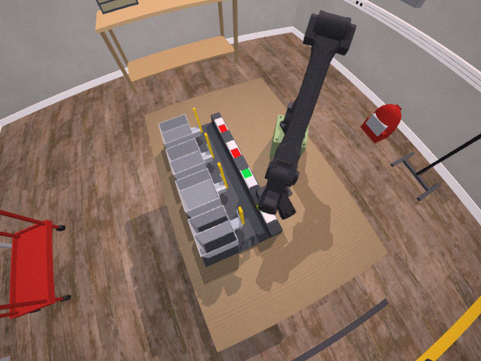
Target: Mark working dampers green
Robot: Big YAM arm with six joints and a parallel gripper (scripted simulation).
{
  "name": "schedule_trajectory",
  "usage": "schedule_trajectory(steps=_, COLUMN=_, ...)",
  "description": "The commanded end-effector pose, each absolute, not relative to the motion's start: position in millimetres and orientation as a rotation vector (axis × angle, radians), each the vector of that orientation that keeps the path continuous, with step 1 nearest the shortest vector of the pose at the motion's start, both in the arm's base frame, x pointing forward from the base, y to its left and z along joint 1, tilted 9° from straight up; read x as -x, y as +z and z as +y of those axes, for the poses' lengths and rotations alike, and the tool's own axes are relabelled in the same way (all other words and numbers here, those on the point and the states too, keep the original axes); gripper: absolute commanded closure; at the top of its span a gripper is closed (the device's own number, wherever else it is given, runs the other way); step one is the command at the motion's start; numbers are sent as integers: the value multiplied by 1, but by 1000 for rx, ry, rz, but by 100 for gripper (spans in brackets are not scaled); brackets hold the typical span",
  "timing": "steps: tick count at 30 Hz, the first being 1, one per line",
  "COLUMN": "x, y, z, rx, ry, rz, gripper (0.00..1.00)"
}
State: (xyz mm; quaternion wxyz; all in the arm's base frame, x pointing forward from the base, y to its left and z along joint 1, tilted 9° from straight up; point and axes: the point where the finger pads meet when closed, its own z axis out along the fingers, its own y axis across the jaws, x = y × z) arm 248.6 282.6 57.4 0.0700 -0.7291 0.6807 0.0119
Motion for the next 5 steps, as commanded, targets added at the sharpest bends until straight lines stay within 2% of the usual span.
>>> schedule_trajectory(steps=1, x=-267, y=83, z=300, rx=2157, ry=43, rz=2004, gripper=0)
schedule_trajectory(steps=5, x=-267, y=83, z=300, rx=2157, ry=43, rz=2004, gripper=0)
